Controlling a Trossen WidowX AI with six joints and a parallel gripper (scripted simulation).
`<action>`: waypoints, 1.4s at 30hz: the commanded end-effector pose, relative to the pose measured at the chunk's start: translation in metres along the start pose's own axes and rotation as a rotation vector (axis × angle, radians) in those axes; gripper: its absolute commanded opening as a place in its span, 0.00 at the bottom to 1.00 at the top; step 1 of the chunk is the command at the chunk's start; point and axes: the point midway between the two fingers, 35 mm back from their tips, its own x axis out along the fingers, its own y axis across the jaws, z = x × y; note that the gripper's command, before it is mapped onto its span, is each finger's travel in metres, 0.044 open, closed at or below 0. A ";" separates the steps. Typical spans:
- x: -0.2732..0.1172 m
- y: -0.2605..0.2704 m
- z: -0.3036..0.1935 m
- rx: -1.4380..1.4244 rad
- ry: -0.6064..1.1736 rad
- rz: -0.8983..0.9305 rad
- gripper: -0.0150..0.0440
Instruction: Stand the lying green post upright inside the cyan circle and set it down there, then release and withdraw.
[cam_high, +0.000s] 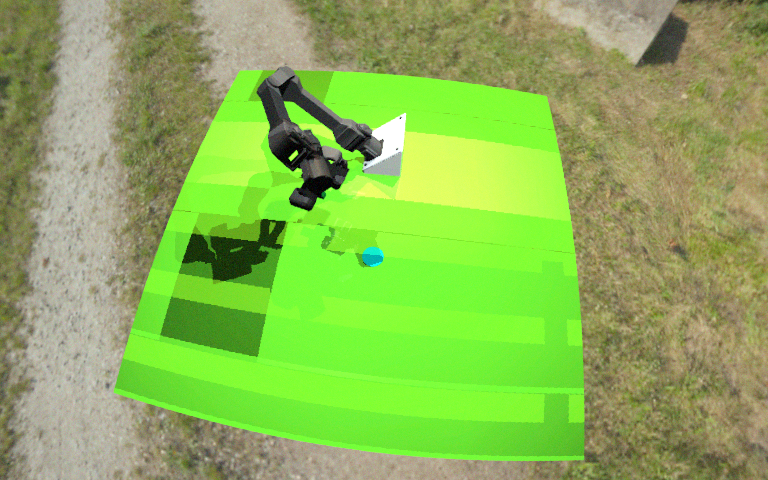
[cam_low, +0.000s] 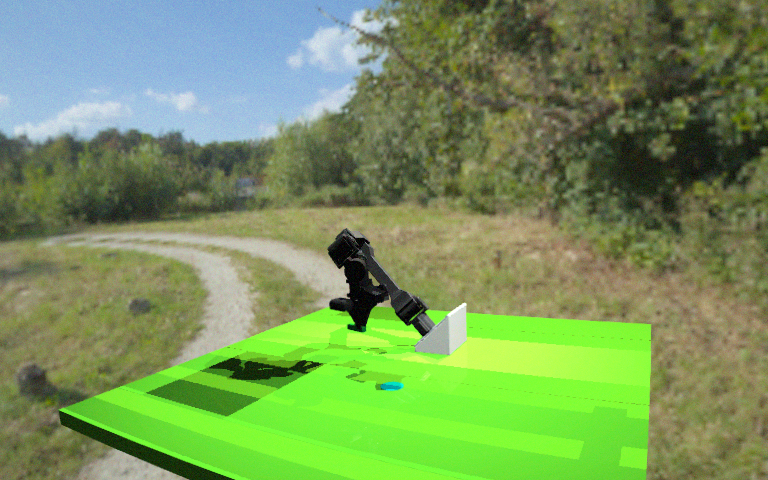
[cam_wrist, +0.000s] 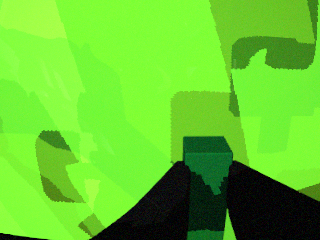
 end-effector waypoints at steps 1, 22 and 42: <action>-0.012 0.001 -0.001 0.004 0.001 0.002 0.29; -0.030 -0.026 0.036 0.034 -0.001 0.001 0.29; -0.038 -0.053 0.091 0.071 -0.005 0.001 0.29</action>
